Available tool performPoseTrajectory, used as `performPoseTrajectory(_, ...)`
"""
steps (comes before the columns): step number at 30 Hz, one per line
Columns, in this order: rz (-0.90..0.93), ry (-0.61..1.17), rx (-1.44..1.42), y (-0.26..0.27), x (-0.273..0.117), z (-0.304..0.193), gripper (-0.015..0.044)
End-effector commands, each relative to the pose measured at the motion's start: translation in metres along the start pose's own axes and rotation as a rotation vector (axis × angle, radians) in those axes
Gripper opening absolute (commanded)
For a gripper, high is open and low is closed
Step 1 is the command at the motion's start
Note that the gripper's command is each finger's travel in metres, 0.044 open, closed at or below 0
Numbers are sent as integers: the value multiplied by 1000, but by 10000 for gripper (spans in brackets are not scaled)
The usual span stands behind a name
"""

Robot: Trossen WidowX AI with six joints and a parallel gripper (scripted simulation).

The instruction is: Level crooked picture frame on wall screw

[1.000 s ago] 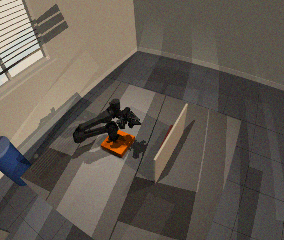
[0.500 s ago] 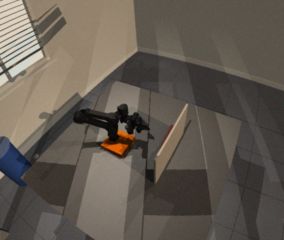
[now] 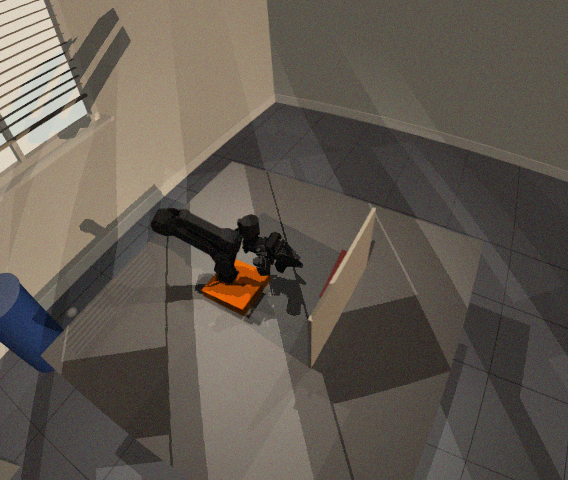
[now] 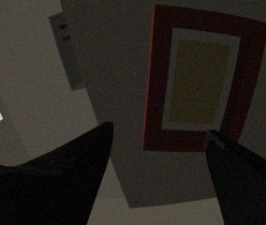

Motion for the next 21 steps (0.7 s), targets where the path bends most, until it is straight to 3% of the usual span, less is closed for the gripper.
performPoseTrajectory(1, -4, 2, -5, 0, 5, -1, 260)
performPoseTrajectory(14, 1, 4, -5, -1, 76, -1, 260)
performPoseTrajectory(21, 1, 4, -5, -2, 80, 0, 260)
Point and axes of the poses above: the point midway between the two fingers, 35 mm back from their tips, its own x axis out along the fingers, its own y axis across the jaws, z = x × y, the point moved 3 cm from there along -x, back along the fingers
